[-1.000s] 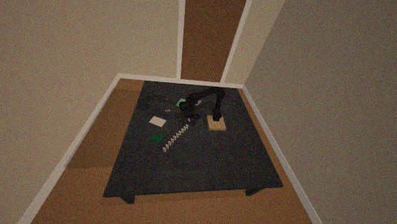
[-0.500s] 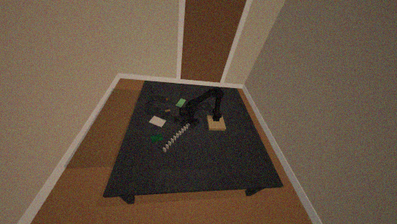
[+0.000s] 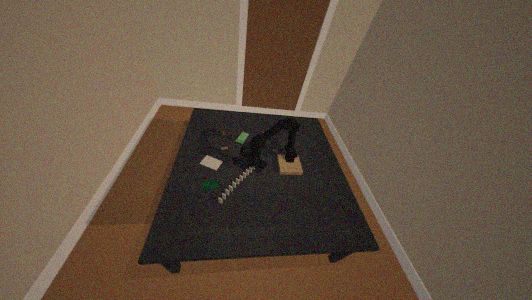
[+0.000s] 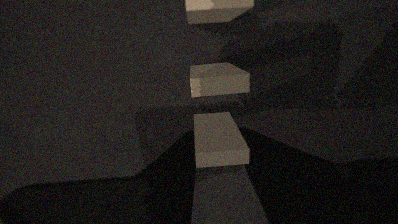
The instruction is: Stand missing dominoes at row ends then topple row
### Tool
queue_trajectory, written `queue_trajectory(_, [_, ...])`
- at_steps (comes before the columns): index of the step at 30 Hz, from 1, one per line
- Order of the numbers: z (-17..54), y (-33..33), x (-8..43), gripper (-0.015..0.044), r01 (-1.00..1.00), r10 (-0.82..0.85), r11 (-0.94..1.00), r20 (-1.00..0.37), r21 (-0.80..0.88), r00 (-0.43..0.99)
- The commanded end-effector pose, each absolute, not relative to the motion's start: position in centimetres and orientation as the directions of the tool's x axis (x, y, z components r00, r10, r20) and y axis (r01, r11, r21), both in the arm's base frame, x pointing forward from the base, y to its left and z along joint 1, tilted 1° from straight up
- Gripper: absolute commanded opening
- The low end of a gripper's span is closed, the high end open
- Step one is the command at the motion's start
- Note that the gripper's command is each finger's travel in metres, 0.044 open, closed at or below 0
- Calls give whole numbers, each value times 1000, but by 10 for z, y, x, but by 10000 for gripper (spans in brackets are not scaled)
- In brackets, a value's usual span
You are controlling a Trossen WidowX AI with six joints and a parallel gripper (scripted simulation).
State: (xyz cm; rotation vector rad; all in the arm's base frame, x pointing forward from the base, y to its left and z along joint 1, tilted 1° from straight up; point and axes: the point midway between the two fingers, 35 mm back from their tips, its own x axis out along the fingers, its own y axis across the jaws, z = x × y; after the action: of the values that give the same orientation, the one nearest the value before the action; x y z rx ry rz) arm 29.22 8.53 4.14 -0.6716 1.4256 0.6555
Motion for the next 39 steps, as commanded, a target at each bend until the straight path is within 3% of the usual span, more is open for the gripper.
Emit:
queue_trajectory(1, [40, 85, 291, 186, -756, 6, 654, -999, -25, 38])
queue_trajectory(11, [40, 85, 291, 440, -756, 6, 654, -999, -25, 38])
queue_trajectory(15, [49, 85, 293, 440, -756, 7, 654, -999, -25, 39])
queue_trajectory(23, [162, 85, 289, 440, -754, 7, 656, -999, -25, 39])
queue_trajectory(28, [171, 84, 287, 440, -754, 7, 657, -999, -25, 39])
queue_trajectory(31, [165, 81, 286, 361, -643, 7, 766, -999, -20, 39])
queue_trajectory(35, [148, 74, 281, 256, -277, 6, 961, -999, -5, 39])
queue_trajectory(39, [131, 66, 275, 151, 137, 5, 990, -999, 10, 38])
